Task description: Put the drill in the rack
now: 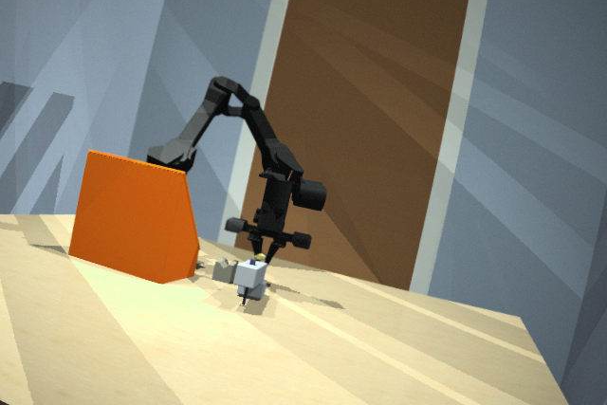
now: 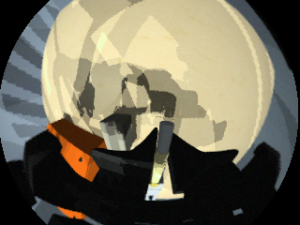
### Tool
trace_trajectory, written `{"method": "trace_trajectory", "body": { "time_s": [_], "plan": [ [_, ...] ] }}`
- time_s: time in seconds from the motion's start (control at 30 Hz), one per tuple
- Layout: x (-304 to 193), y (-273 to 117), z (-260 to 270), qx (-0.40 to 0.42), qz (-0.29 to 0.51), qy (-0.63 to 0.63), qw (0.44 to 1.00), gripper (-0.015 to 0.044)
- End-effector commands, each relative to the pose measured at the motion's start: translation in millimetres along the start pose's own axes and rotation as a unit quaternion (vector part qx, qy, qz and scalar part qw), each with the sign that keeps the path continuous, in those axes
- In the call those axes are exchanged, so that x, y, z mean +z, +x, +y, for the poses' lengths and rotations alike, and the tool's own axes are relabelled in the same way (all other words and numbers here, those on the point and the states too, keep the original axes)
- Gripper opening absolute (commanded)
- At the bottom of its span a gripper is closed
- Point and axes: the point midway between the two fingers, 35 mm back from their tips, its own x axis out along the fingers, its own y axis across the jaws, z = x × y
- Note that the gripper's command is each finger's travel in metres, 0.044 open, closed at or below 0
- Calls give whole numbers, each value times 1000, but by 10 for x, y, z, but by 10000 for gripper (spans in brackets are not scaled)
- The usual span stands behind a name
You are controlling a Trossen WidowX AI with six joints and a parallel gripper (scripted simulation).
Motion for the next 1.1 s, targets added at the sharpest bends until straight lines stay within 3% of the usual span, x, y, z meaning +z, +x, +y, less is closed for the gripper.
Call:
{"method": "trace_trajectory", "body": {
  "time_s": [0.0,1.07],
  "plan": [
    [11,-29,-3,-1,-2,-4,1000,0],
    [16,-162,-3,-1,-2,-4,1000,0]
  ]
}}
